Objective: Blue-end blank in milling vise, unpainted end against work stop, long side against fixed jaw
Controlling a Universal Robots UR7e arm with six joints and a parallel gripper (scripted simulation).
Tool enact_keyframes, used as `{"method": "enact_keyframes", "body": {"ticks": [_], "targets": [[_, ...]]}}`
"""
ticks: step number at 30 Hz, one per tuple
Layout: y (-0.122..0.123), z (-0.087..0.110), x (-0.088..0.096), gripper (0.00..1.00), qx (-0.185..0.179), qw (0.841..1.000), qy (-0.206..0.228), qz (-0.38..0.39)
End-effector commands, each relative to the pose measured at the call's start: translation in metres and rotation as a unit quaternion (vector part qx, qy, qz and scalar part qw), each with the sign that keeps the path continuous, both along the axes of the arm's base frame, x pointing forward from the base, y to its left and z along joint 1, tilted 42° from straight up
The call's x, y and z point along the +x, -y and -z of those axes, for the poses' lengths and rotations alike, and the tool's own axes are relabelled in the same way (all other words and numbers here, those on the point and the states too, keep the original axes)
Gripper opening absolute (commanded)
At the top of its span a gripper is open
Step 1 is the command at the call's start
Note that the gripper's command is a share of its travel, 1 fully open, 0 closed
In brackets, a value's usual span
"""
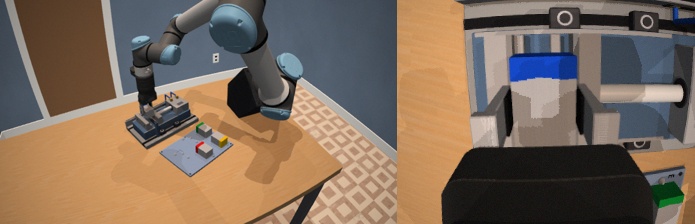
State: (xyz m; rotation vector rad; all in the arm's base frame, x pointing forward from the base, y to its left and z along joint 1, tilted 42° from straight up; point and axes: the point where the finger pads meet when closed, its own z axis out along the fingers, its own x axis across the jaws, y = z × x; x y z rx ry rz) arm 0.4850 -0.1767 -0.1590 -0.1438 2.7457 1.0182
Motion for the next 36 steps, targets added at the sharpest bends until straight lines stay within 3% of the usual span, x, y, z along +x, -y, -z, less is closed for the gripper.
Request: {"method": "enact_keyframes", "body": {"ticks": [1,36], "targets": [[0.0008,-0.0003,0.0003,0.00,-0.001,1.000,0.000,0.000],[-0.0012,0.0019,0.0007,0.00,-0.001,1.000,0.000,0.000]]}}
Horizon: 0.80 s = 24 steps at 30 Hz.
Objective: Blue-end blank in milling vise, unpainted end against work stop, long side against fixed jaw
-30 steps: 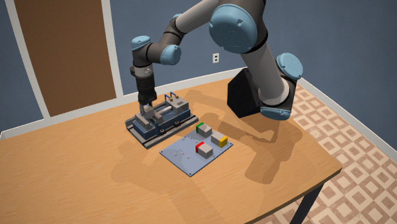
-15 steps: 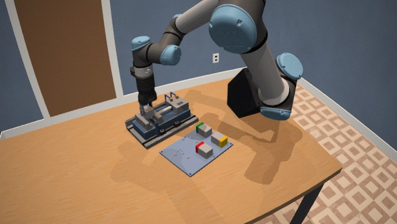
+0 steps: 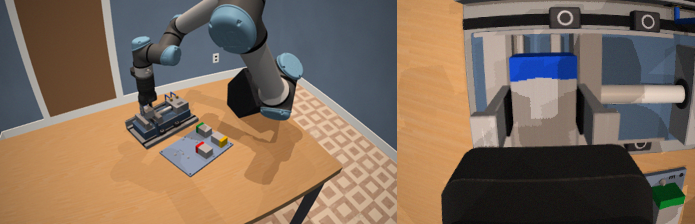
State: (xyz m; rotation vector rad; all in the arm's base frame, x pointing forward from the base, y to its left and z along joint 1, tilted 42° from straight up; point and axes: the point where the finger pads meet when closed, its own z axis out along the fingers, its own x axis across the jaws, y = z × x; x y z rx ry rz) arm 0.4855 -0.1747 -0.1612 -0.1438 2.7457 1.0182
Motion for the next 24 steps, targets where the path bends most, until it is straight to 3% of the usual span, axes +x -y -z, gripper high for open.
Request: {"method": "enact_keyframes", "body": {"ticks": [1,24], "targets": [[0.0008,-0.0003,0.0003,0.00,-0.001,1.000,0.000,0.000],[-0.0010,0.0017,0.0007,0.00,-0.001,1.000,0.000,0.000]]}}
